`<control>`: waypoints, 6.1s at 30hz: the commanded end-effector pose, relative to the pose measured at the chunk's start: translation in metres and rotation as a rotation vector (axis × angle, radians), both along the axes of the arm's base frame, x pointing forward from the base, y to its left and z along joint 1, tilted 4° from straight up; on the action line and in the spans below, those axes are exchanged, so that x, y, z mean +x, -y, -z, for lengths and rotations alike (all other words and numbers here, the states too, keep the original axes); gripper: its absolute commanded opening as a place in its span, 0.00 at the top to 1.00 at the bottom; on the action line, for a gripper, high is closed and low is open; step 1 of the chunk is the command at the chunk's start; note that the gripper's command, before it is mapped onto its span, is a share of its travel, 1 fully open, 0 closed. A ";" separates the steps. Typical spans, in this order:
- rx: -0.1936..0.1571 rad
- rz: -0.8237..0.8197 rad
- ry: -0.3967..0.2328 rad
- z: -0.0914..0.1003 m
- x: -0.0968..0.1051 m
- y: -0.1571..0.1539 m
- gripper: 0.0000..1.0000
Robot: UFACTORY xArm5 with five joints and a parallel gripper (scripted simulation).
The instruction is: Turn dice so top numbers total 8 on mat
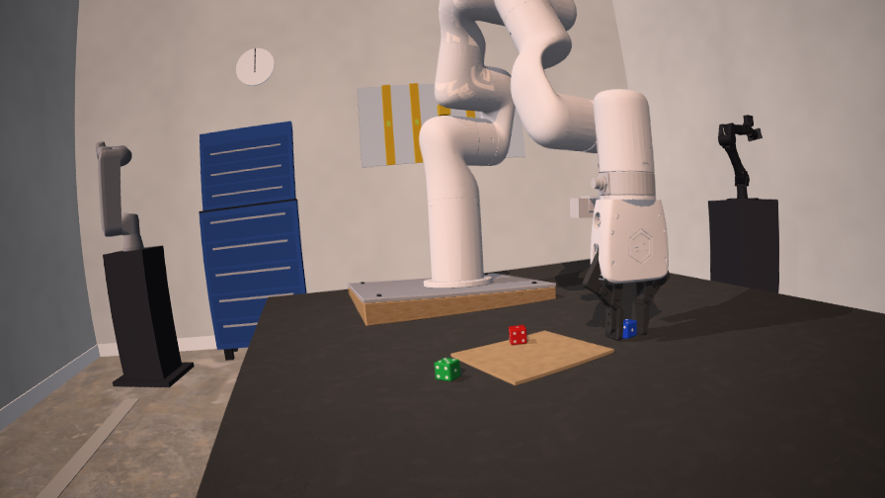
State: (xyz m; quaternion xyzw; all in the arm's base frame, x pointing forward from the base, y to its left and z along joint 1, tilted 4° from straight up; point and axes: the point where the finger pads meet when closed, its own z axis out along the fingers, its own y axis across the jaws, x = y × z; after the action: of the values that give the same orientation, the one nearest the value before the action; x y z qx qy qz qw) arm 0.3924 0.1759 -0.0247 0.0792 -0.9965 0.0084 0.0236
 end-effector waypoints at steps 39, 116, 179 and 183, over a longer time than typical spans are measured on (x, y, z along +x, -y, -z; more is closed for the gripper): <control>0.001 0.000 0.003 -0.001 0.001 0.000 0.85; 0.011 0.053 -0.016 -0.099 0.021 0.134 0.85; 0.011 0.053 -0.016 -0.004 0.017 0.131 0.85; 0.011 0.053 -0.016 -0.004 0.017 0.131 0.85</control>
State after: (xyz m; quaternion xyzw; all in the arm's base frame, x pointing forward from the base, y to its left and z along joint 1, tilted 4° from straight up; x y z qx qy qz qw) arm 0.4082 0.0447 -0.0221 0.0530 -0.9980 0.0019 0.0331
